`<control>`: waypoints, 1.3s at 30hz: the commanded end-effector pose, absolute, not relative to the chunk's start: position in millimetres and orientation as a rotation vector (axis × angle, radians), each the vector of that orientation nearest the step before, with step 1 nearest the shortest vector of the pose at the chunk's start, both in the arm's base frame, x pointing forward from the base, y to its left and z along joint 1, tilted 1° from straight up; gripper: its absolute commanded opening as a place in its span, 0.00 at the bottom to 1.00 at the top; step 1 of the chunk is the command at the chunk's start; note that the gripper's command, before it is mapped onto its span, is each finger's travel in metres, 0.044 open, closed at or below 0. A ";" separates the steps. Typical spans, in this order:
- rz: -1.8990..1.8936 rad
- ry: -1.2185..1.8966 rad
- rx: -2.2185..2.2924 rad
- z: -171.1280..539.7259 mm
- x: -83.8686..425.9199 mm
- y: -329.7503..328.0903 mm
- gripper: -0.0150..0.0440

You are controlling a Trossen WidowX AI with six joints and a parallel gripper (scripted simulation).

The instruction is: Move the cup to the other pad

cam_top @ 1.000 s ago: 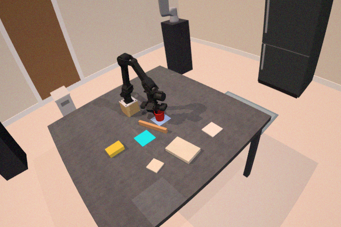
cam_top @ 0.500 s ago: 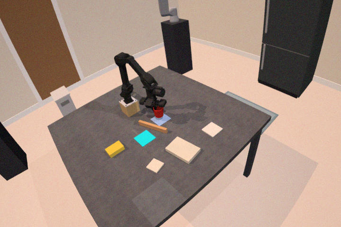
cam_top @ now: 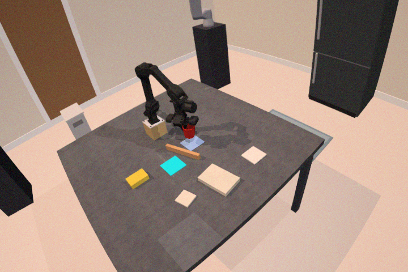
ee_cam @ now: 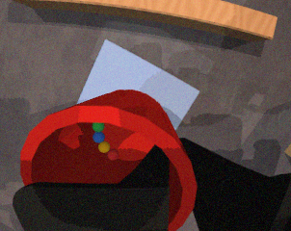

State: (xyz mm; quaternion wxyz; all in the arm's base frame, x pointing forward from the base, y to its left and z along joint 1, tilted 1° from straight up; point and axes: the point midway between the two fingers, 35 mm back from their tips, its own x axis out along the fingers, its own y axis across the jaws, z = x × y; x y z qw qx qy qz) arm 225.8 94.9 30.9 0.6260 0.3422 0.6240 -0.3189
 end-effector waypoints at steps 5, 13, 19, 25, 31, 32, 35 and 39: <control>-0.732 1.431 0.785 30.6 225.8 95.0 0.25; -0.731 1.432 0.785 30.7 227.0 92.5 0.25; -0.730 1.432 0.784 30.8 231.4 83.7 0.25; -0.730 1.432 0.783 30.9 236.0 74.1 0.25; -0.729 1.432 0.782 31.0 240.7 64.5 0.25; -0.729 1.432 0.782 31.0 241.4 62.9 0.25; -0.729 1.432 0.781 31.1 243.8 57.9 0.25; -0.729 1.432 0.781 31.1 247.0 51.0 0.25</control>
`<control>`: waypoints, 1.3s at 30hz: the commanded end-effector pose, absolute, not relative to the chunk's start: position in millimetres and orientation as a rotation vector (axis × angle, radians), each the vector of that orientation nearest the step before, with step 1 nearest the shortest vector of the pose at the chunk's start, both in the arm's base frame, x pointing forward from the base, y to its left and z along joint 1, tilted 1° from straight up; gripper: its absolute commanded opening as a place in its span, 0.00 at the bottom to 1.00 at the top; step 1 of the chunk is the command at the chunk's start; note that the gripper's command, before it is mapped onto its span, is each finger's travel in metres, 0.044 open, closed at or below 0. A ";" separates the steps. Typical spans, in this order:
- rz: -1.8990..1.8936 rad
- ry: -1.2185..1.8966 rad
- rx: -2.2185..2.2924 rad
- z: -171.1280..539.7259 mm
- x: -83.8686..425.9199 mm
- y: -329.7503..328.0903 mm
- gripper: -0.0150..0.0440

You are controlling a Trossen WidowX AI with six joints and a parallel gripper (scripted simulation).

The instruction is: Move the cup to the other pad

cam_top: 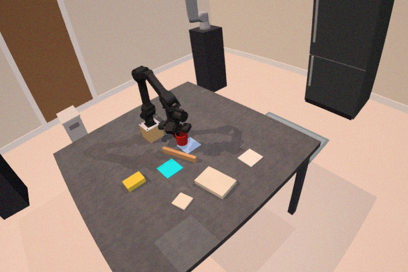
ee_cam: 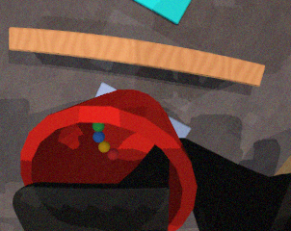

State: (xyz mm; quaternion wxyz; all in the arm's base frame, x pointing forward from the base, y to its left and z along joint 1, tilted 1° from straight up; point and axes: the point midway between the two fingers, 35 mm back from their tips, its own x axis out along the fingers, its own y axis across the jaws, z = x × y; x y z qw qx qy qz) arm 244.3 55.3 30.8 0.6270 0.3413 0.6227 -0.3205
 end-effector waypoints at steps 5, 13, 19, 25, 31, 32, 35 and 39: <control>-0.729 1.432 0.780 31.2 250.9 42.5 0.25; -0.730 1.431 0.779 31.4 257.1 28.5 0.25; -0.730 1.430 0.779 31.7 262.0 17.6 0.25; -0.730 1.429 0.778 31.9 266.9 6.5 0.25; -0.731 1.429 0.778 32.2 272.0 -5.2 0.25; -0.731 1.429 0.777 32.3 272.9 -7.1 0.25; -0.731 1.428 0.777 32.5 275.5 -13.0 0.25; -0.731 1.428 0.777 32.7 279.1 -21.4 0.25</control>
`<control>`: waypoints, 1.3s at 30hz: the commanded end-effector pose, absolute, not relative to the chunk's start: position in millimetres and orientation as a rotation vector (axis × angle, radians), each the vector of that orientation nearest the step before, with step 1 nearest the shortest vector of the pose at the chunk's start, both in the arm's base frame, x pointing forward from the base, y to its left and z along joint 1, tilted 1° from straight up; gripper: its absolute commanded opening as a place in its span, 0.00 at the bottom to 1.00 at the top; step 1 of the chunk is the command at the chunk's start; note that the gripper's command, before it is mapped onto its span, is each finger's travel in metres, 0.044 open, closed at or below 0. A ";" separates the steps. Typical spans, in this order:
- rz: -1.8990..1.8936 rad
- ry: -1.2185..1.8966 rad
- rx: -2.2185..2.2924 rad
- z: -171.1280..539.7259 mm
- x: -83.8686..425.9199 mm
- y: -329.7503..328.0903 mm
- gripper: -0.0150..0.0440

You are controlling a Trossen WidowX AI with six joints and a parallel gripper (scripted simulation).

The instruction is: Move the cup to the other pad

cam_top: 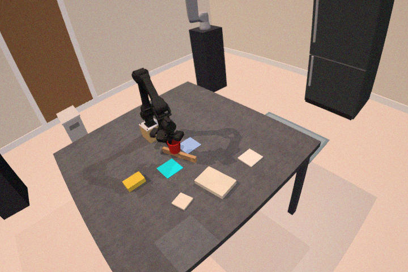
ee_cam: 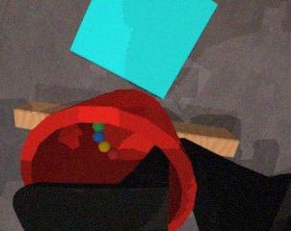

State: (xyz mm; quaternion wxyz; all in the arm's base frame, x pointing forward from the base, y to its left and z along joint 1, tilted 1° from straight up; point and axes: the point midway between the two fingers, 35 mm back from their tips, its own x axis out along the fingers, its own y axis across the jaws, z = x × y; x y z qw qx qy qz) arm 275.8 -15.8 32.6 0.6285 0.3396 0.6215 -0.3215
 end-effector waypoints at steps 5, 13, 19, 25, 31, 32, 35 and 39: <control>-0.732 1.427 0.776 33.0 283.6 -31.8 0.25; -0.732 1.426 0.775 33.6 291.4 -49.8 0.25; -0.733 1.425 0.774 34.0 297.5 -64.1 0.25; -0.733 1.424 0.774 34.4 303.8 -79.0 0.25; -0.734 1.423 0.773 34.3 308.4 -91.6 0.25; -0.734 1.423 0.773 33.7 308.4 -91.5 0.25; -0.734 1.423 0.773 30.3 308.6 -91.5 0.25; -0.734 1.423 0.773 22.7 309.1 -91.7 0.25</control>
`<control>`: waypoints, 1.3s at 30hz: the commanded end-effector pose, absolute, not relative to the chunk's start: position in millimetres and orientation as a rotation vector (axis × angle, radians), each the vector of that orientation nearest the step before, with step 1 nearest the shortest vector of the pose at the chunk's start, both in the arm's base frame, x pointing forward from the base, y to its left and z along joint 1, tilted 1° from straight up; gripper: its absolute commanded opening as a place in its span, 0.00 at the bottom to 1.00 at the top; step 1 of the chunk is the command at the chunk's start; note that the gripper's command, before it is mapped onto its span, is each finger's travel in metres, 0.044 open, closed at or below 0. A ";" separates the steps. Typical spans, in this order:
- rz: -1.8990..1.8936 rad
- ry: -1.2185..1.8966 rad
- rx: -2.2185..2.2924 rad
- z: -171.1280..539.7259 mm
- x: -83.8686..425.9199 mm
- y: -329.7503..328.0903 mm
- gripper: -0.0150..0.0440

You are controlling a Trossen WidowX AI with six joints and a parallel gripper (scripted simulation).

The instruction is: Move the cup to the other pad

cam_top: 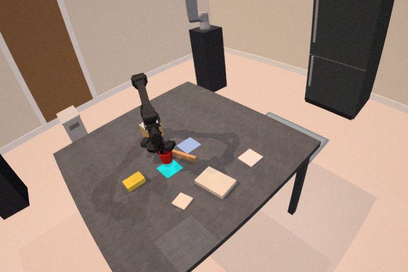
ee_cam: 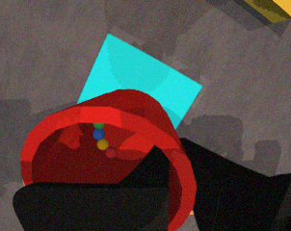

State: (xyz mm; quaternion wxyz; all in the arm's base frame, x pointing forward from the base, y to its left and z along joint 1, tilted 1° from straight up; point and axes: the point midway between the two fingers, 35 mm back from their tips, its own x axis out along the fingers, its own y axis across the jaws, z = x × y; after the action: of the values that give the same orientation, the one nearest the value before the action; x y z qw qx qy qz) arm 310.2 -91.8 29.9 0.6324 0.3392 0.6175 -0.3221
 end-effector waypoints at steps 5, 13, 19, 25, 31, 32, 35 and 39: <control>-0.734 1.423 0.773 13.7 309.9 -92.0 0.25; -0.734 1.423 0.773 -0.6 310.6 -92.4 0.25; -0.734 1.423 0.773 -11.0 310.5 -92.4 0.25; -0.734 1.424 0.773 -21.4 310.1 -92.4 0.25; -0.738 1.415 0.776 -20.3 311.9 -93.1 0.25; -0.738 1.415 0.776 -20.3 311.9 -93.1 0.25; -0.738 1.415 0.776 -20.3 311.9 -93.1 0.25; -0.738 1.415 0.776 -20.3 311.9 -93.1 0.25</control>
State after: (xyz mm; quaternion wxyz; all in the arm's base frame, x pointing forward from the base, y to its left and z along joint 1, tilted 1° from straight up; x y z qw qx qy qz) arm 311.6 -93.0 -20.7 0.6311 0.3390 0.6187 -0.3224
